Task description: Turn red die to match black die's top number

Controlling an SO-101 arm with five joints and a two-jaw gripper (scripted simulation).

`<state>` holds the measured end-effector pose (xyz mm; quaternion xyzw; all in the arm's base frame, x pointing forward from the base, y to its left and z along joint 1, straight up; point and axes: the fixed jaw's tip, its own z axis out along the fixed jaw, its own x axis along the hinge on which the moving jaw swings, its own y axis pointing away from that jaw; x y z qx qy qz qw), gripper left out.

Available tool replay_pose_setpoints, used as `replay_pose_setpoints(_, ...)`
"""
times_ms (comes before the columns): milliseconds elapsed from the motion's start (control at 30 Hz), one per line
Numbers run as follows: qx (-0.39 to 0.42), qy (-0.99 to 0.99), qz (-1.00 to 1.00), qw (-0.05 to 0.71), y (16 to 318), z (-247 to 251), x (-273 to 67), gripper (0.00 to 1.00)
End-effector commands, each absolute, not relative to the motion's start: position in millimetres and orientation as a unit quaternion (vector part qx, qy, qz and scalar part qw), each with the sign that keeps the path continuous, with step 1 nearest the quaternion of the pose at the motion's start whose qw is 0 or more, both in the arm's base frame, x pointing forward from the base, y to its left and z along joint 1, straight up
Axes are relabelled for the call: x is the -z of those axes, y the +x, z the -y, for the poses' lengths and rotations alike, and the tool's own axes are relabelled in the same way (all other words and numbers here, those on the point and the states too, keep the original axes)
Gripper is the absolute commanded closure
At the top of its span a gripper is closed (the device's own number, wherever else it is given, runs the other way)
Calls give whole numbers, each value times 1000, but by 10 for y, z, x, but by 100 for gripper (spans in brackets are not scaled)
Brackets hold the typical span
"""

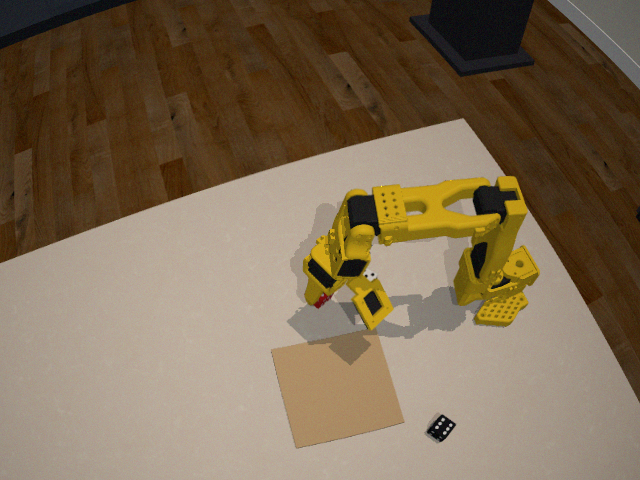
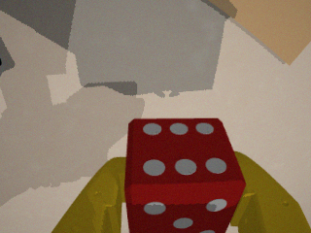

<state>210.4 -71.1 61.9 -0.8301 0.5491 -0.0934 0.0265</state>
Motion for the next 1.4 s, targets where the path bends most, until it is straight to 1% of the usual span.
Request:
replay_pose_setpoints(0,128,-811,-570,44,2195,690,-757,100)
replay_pose_setpoints(833,87,-594,-794,94,2315,237,-755,100)
replay_pose_setpoints(1367,72,-522,-844,103,2341,107,-756,100)
